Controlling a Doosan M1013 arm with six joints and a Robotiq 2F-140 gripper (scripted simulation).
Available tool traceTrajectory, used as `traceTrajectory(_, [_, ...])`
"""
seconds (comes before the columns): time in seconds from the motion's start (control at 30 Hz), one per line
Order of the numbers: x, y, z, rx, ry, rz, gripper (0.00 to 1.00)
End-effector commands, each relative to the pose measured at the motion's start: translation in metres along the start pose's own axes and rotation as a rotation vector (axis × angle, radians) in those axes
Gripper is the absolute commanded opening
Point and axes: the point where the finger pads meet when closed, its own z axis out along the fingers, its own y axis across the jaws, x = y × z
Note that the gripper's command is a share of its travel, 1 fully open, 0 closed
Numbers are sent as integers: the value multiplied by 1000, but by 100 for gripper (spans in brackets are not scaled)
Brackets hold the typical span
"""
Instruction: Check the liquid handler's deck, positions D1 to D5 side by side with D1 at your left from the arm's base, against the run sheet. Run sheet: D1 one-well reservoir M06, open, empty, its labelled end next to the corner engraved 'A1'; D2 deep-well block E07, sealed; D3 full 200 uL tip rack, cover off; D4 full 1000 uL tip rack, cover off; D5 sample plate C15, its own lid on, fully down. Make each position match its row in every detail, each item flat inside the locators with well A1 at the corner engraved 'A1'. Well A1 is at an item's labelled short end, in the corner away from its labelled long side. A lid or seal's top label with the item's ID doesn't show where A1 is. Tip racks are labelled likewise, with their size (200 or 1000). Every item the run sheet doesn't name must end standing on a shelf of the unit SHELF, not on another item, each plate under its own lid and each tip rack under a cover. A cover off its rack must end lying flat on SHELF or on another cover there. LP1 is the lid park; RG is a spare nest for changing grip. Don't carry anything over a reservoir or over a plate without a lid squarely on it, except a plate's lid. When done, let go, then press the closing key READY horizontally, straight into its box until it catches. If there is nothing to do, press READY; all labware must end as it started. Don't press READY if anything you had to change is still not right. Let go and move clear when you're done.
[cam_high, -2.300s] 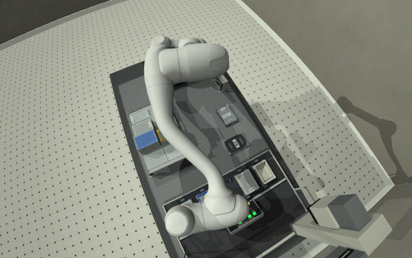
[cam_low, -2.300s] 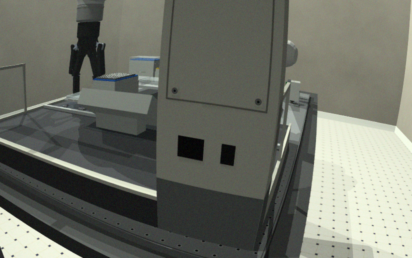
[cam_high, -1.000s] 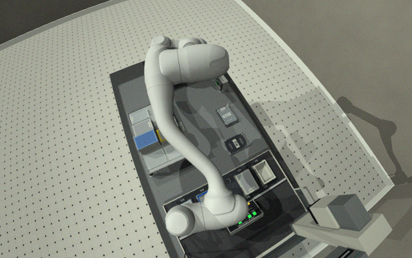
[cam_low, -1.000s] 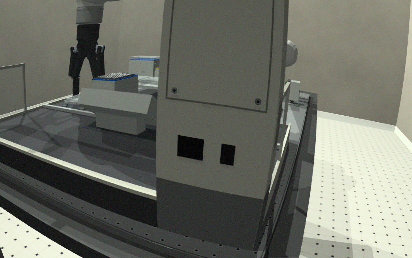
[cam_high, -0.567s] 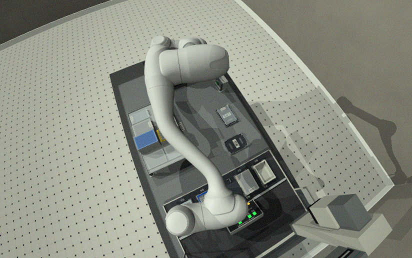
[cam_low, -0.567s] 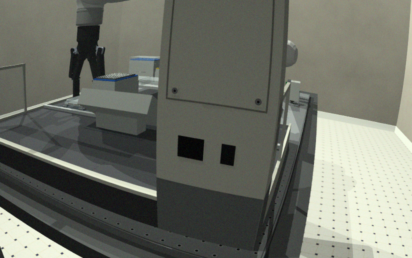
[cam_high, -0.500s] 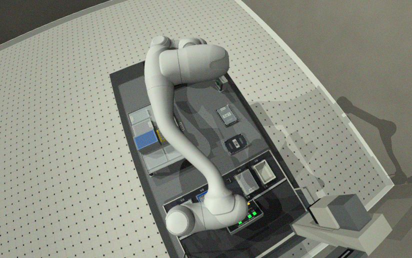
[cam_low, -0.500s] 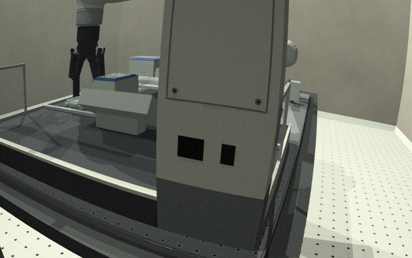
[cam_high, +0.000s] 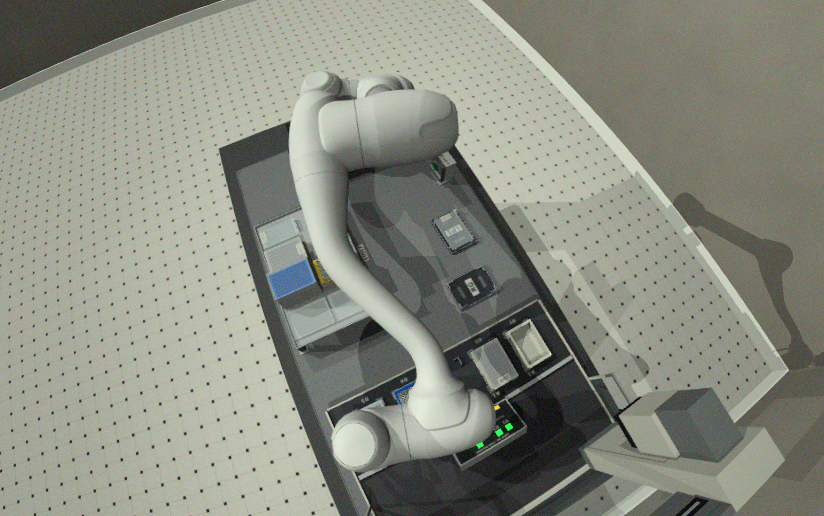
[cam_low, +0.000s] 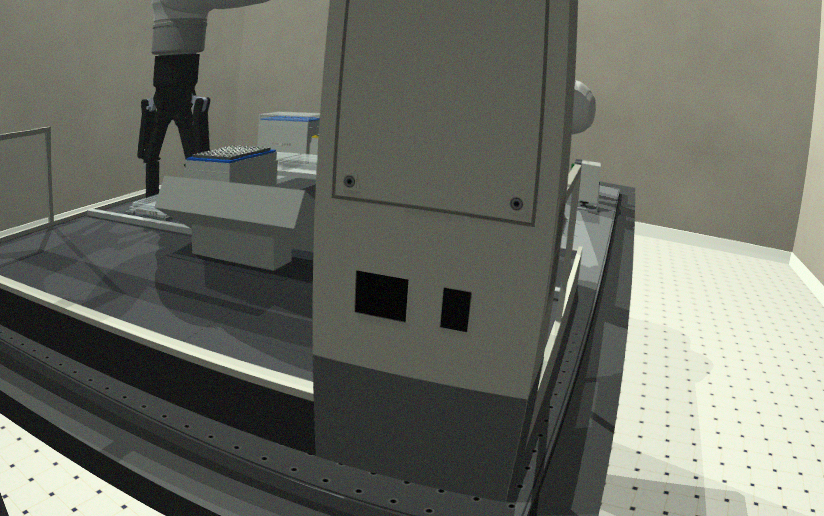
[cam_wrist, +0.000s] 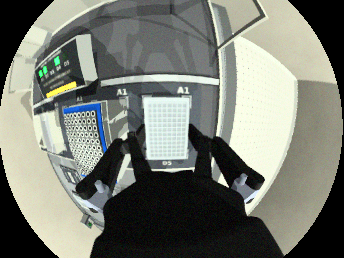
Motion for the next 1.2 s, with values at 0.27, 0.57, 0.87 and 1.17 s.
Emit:
traceTrajectory(0.27, [1, 0, 0, 0, 2, 0, 10])
traceTrajectory(0.57, [1, 0, 0, 0, 2, 0, 66])
traceTrajectory(0.87, [1, 0, 0, 0, 2, 0, 66])
traceTrajectory(1.17, [1, 0, 0, 0, 2, 0, 66])
